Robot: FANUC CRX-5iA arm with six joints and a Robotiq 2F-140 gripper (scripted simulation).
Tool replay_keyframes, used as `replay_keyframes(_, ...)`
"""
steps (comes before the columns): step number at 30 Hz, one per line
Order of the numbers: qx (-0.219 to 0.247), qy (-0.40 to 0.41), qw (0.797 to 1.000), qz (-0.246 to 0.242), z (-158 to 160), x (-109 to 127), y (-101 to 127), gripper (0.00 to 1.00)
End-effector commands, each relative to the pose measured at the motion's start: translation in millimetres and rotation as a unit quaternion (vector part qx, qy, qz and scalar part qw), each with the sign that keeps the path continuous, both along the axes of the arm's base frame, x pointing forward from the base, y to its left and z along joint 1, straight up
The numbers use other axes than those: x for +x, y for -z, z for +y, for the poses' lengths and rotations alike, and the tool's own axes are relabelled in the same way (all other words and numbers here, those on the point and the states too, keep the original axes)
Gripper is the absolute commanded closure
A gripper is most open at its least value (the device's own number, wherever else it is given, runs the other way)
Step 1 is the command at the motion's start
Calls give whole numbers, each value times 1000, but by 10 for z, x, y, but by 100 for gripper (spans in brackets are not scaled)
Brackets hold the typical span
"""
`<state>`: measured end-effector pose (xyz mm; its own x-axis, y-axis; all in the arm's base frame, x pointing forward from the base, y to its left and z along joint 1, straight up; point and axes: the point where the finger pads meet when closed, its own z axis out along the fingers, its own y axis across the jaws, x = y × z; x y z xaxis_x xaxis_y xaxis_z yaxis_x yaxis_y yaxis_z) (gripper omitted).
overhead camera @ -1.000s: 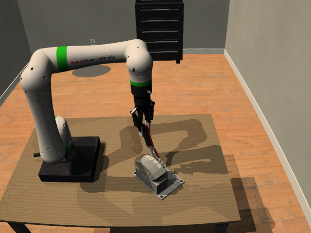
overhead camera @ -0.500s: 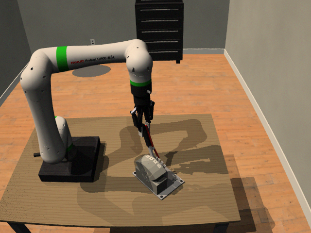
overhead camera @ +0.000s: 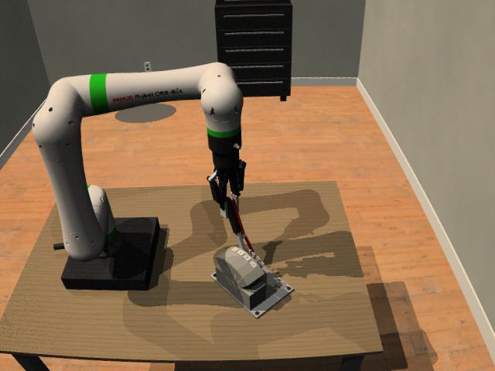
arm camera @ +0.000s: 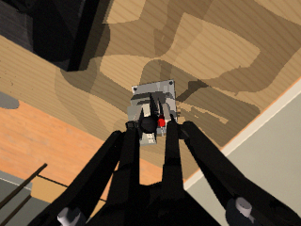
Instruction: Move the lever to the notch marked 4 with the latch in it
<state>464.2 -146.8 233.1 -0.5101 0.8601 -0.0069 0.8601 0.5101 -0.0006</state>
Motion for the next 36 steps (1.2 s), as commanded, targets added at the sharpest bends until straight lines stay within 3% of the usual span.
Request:
replay_keyframes(1,0,0,1000,0,3,2,2,100)
replay_keyframes(36,0,0,1000,0,33,-16,17,100)
